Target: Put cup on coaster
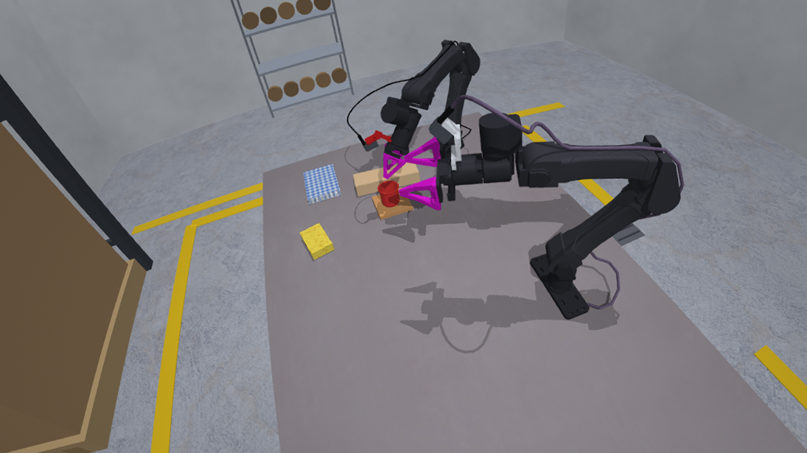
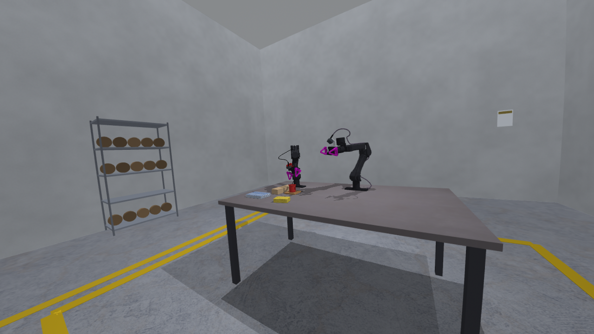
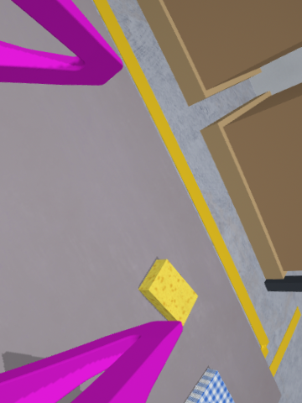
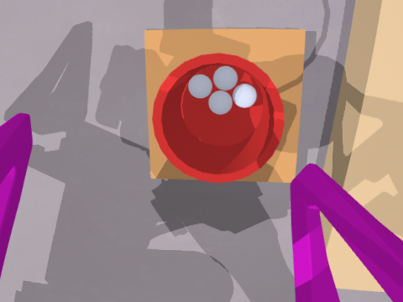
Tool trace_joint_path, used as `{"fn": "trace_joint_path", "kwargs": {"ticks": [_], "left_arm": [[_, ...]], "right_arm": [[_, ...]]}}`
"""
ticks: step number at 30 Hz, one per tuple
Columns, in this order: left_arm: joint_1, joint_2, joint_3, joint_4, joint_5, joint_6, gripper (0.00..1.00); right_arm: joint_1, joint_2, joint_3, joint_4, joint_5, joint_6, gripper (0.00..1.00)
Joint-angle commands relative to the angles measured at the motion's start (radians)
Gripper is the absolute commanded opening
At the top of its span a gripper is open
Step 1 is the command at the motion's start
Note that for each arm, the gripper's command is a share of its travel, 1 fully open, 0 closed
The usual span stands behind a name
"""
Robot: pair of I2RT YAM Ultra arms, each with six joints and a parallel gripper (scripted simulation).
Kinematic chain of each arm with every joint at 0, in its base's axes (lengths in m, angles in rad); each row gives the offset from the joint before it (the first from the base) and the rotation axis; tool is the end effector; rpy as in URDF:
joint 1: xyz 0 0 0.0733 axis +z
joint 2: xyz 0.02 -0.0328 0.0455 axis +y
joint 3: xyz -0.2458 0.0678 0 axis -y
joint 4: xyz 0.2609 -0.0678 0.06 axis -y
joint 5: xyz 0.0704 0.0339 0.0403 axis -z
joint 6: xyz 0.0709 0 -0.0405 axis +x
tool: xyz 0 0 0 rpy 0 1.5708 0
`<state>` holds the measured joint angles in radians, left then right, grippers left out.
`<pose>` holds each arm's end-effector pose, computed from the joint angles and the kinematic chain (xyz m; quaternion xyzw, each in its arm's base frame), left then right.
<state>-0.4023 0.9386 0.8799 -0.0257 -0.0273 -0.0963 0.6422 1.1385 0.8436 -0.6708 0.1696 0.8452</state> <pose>0.2584 -0.1066 0.3496 0.1031 0.7290 -0.1572 0.6581 0.2177 0.1493 0.2081 0.1215 0.9437 0.1415 0.2732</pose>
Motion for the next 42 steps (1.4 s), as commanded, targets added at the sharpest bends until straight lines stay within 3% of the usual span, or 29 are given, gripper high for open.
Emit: {"fn": "trace_joint_path", "kwargs": {"ticks": [1,9,16,36,42], "left_arm": [[0.094,0.020,0.063,0.023,0.007,0.042,1.00],[0.309,0.079,0.141,0.037,0.024,0.093,1.00],[0.392,0.106,0.174,0.040,0.033,0.106,1.00],[0.408,0.105,0.182,0.036,0.032,0.097,1.00],[0.408,0.105,0.182,0.036,0.032,0.097,1.00]], "right_arm": [[-0.013,-0.082,-0.081,0.137,-0.041,-0.200,1.00],[-0.094,-0.221,-0.243,0.301,-0.186,-0.467,1.00],[-0.160,-0.255,-0.297,0.343,-0.270,-0.538,1.00],[-0.175,-0.255,-0.303,0.314,-0.278,-0.545,1.00],[-0.241,-0.318,-0.189,0.317,-0.158,-0.672,1.00]]}}
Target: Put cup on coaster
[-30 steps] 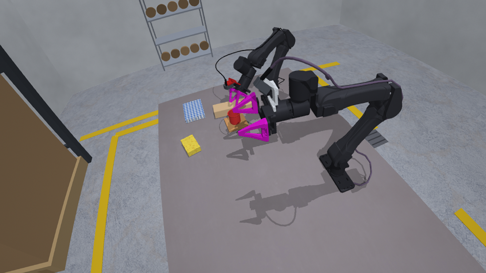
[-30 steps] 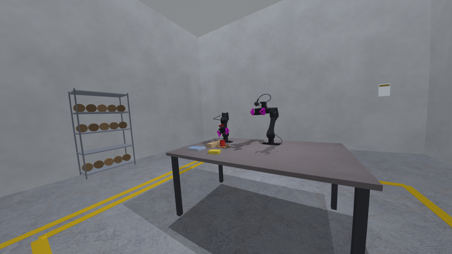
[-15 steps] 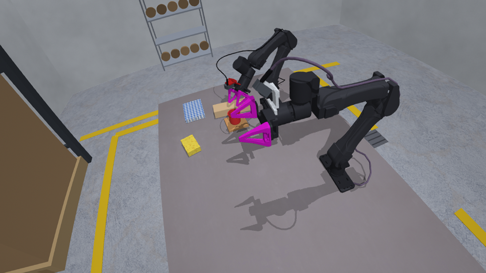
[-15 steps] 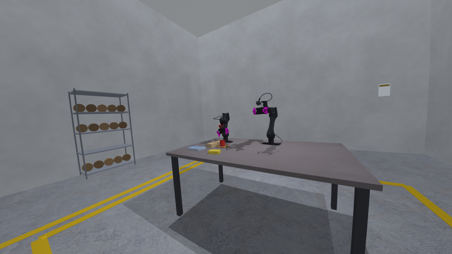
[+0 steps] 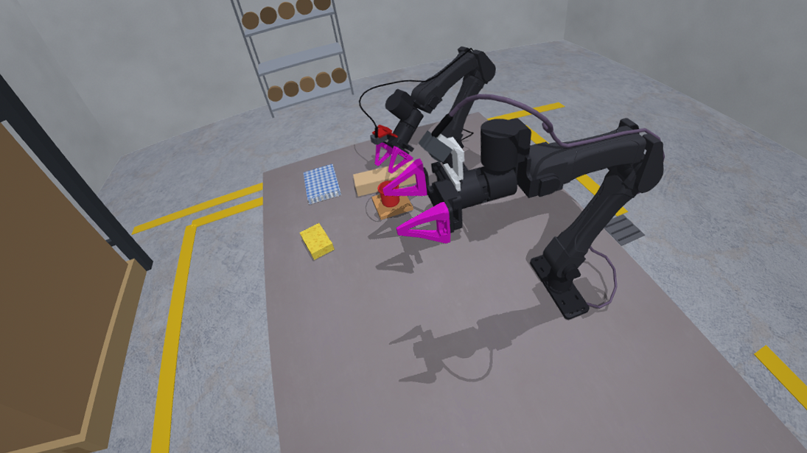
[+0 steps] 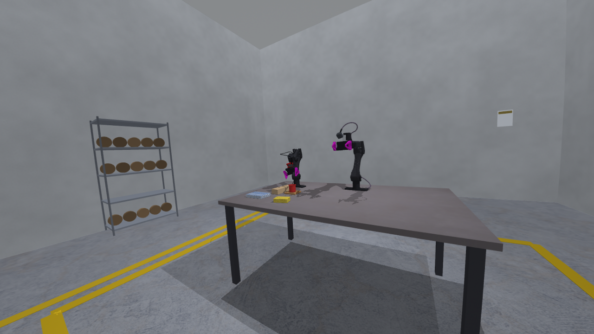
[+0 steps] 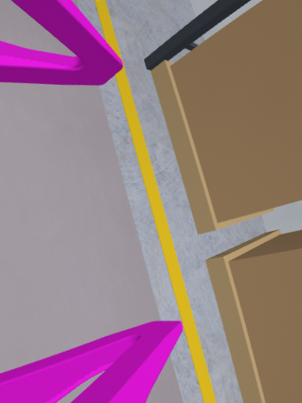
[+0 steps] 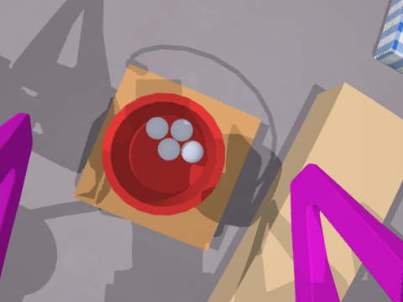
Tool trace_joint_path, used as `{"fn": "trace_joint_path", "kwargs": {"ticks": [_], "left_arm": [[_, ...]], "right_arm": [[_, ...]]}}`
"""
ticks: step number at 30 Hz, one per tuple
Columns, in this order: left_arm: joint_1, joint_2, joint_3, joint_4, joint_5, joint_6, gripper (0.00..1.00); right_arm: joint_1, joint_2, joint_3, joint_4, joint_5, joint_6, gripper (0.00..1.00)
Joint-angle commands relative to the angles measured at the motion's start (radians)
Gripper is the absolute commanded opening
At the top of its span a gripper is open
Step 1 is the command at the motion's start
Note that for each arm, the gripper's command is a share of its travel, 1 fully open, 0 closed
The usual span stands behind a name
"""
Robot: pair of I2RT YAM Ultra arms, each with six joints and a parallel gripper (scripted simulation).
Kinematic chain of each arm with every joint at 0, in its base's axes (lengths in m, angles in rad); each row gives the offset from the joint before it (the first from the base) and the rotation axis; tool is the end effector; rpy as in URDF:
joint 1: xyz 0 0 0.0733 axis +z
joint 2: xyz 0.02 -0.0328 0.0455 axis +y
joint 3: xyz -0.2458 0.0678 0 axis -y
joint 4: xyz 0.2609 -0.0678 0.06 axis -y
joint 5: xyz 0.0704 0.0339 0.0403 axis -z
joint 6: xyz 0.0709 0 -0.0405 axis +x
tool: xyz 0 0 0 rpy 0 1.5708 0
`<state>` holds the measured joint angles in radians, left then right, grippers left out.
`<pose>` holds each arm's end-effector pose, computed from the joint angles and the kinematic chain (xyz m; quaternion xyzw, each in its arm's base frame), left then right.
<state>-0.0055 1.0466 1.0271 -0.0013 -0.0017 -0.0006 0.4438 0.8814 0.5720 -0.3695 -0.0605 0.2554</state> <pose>0.3003 -0.0004 0.3834 0.0012 0.7144 -0.0015 0.6997 0.2146 0.1080 0.1974 -0.0978 0.8966 0.1733 0.3957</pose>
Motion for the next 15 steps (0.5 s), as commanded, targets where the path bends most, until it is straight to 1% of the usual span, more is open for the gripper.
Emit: {"fn": "trace_joint_path", "kwargs": {"ticks": [1,2,4,5,7,9,15], "left_arm": [[0.011,-0.003,0.034,0.012,0.006,0.001,1.00],[0.011,-0.003,0.034,0.012,0.006,0.001,1.00],[0.011,-0.003,0.034,0.012,0.006,0.001,1.00],[0.011,-0.003,0.034,0.012,0.006,0.001,1.00],[0.011,-0.003,0.034,0.012,0.006,0.001,1.00],[0.011,-0.003,0.034,0.012,0.006,0.001,1.00],[0.011,-0.003,0.034,0.012,0.006,0.001,1.00]], "right_arm": [[-0.069,-0.079,0.114,0.018,0.089,-0.095,1.00],[-0.091,-0.085,0.134,0.024,0.092,-0.108,1.00],[-0.091,-0.085,0.134,0.024,0.092,-0.108,1.00],[-0.146,-0.052,0.171,0.063,0.064,-0.147,1.00],[-0.209,-0.059,0.236,0.115,0.087,-0.190,1.00],[-0.269,-0.043,0.286,0.169,0.089,-0.219,1.00],[-0.403,0.078,0.408,0.332,0.067,-0.258,1.00]]}}
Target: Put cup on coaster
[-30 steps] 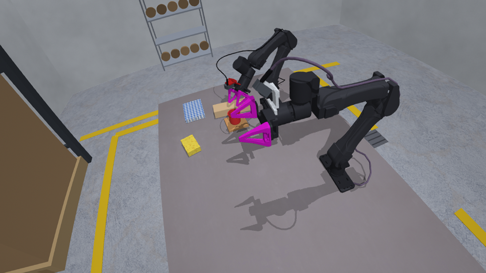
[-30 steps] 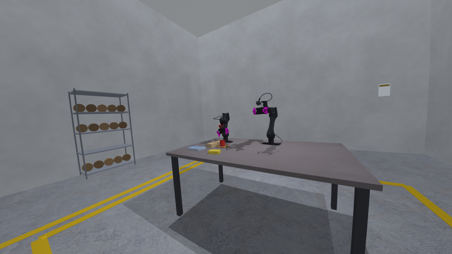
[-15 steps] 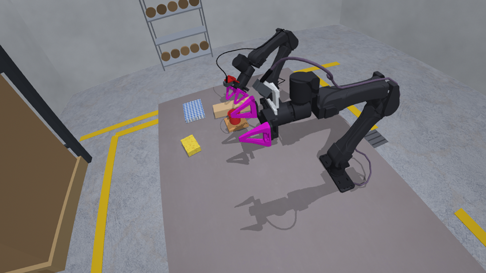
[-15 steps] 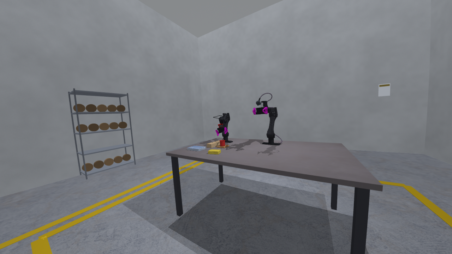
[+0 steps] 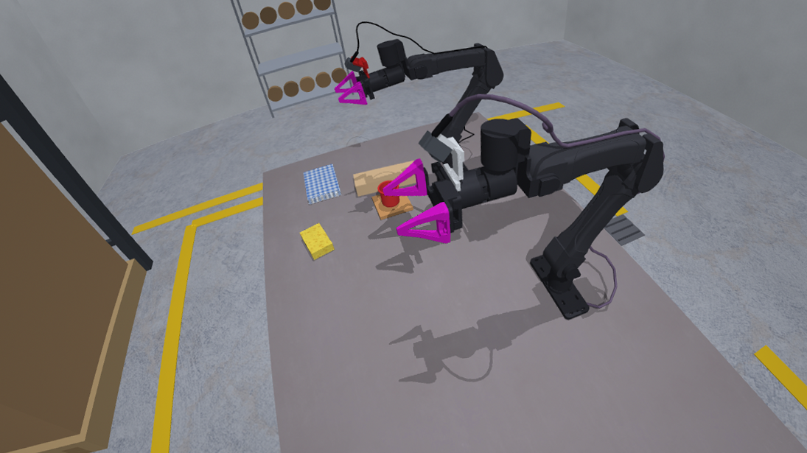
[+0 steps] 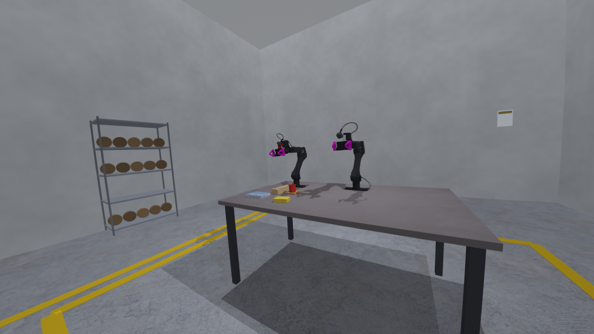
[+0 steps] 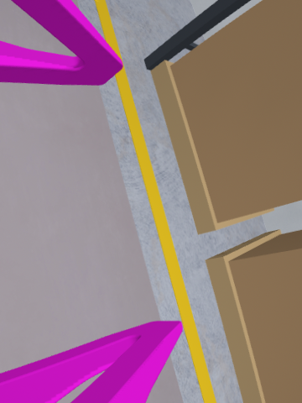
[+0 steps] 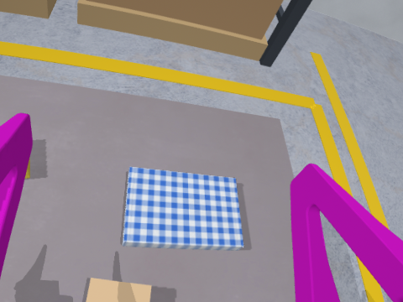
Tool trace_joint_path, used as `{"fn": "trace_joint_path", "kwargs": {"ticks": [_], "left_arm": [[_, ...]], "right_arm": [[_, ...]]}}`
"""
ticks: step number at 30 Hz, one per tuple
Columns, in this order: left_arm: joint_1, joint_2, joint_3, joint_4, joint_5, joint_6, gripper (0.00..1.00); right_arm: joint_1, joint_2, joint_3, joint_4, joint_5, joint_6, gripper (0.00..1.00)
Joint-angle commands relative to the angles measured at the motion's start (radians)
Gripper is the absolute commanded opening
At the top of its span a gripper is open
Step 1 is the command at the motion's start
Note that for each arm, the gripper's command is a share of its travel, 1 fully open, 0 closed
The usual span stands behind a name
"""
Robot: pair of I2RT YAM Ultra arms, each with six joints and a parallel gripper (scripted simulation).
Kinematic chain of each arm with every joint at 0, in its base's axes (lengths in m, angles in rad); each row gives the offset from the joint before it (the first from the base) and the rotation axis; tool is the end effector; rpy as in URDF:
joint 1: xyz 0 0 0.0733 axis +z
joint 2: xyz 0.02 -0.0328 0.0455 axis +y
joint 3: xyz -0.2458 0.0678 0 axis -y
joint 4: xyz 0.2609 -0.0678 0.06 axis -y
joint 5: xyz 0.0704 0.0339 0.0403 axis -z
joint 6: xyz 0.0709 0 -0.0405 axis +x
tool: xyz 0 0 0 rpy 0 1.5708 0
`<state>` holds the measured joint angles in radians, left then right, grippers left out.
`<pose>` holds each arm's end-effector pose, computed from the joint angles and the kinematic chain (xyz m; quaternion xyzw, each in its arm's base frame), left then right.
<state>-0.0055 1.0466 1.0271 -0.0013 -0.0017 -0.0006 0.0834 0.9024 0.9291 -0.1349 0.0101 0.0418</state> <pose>0.3003 -0.0004 0.3834 0.0012 0.7144 -0.0015 0.6997 0.2664 0.0227 0.3632 -0.0121 0.7442 0.0380 0.6668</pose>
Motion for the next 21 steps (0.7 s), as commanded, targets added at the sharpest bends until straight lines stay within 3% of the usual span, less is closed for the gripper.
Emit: {"fn": "trace_joint_path", "kwargs": {"ticks": [1,9,21], "left_arm": [[0.011,-0.003,0.034,0.012,0.006,0.001,1.00],[0.011,-0.003,0.034,0.012,0.006,0.001,1.00],[0.011,-0.003,0.034,0.012,0.006,0.001,1.00]], "right_arm": [[-0.056,0.077,0.069,0.117,-0.004,-0.048,1.00],[-0.089,0.148,0.130,0.142,-0.009,-0.050,1.00],[-0.089,0.151,0.133,0.140,-0.010,-0.042,1.00]]}}
